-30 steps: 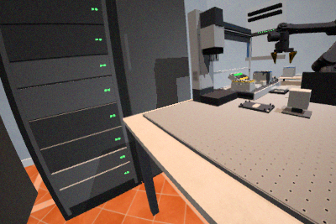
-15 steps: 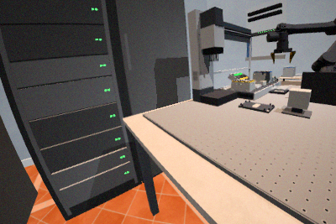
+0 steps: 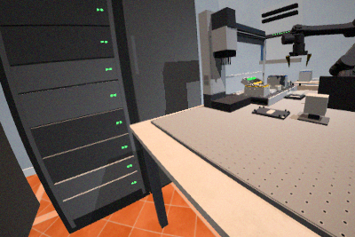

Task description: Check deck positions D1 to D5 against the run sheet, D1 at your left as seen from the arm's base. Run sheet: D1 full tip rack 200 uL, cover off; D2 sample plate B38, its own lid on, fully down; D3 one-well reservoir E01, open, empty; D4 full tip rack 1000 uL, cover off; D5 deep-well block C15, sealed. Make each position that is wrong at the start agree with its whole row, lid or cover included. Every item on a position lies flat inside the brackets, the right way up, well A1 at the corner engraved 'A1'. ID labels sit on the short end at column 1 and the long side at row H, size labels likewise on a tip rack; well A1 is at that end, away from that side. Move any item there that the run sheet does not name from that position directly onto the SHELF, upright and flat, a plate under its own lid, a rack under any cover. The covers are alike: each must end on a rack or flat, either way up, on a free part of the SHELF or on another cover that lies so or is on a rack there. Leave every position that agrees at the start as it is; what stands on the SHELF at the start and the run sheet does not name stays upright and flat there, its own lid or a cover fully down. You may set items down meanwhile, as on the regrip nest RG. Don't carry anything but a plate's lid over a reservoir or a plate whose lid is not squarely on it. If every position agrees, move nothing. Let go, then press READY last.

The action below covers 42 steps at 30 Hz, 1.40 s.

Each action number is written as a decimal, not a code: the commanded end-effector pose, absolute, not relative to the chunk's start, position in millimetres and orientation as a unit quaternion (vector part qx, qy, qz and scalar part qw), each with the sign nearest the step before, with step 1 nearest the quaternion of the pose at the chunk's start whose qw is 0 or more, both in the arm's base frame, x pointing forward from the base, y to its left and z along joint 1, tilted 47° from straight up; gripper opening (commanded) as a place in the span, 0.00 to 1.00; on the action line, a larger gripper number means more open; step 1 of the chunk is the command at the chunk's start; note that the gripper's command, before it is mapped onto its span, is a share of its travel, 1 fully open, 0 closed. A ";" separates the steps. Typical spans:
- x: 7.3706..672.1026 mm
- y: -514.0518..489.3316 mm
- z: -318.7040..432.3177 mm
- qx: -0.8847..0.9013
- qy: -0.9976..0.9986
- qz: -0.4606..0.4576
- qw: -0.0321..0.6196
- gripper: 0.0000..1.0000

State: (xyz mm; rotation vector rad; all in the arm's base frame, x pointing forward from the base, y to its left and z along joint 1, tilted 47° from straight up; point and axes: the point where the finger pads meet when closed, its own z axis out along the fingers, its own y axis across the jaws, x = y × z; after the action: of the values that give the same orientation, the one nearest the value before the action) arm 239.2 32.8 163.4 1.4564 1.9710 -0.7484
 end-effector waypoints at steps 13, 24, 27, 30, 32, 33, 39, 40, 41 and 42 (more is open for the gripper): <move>247.5 40.4 166.5 0.557 0.731 -0.261 0.297 1.00; 247.5 40.4 166.5 0.557 0.731 -0.261 0.297 1.00; 247.5 40.4 166.5 0.557 0.731 -0.261 0.297 1.00; 247.5 40.4 166.5 0.557 0.731 -0.261 0.297 1.00; 247.5 40.4 166.5 0.557 0.731 -0.261 0.297 1.00; 247.5 40.4 166.5 0.557 0.731 -0.261 0.297 1.00; 247.5 40.4 166.5 0.557 0.731 -0.261 0.297 1.00; 247.5 40.4 166.5 0.557 0.731 -0.261 0.297 1.00; 247.5 40.4 166.5 0.557 0.731 -0.261 0.297 1.00; 247.5 40.4 166.5 0.557 0.731 -0.261 0.297 1.00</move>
State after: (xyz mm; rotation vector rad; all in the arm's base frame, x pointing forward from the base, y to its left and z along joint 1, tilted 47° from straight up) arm 239.4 32.0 163.4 1.4748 1.9538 -0.7423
